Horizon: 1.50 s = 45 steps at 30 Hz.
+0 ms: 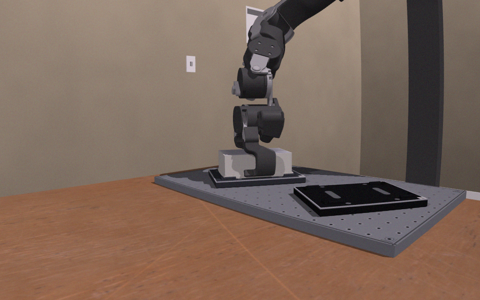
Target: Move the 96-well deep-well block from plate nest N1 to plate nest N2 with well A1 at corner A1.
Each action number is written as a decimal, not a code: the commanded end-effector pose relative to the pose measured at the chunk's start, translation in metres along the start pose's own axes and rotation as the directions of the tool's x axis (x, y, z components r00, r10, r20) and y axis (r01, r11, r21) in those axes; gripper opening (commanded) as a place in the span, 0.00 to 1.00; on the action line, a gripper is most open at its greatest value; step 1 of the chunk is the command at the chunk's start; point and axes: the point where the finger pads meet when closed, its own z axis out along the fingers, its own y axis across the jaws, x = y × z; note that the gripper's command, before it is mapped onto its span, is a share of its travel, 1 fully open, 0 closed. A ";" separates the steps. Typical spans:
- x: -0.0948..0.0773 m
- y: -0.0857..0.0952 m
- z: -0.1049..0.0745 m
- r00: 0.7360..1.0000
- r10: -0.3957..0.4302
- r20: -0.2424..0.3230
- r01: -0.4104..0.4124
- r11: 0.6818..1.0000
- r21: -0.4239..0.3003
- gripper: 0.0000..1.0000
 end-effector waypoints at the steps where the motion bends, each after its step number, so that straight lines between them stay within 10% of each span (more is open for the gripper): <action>1: 0.000 0.000 0.000 1.000 0.001 0.001 -0.001 1.000 -0.002 0.50; 18: -0.001 0.000 -0.001 1.000 0.001 0.002 -0.001 1.000 -0.002 0.00; 45: -0.001 0.000 -0.007 1.000 0.001 0.002 -0.001 1.000 -0.001 0.00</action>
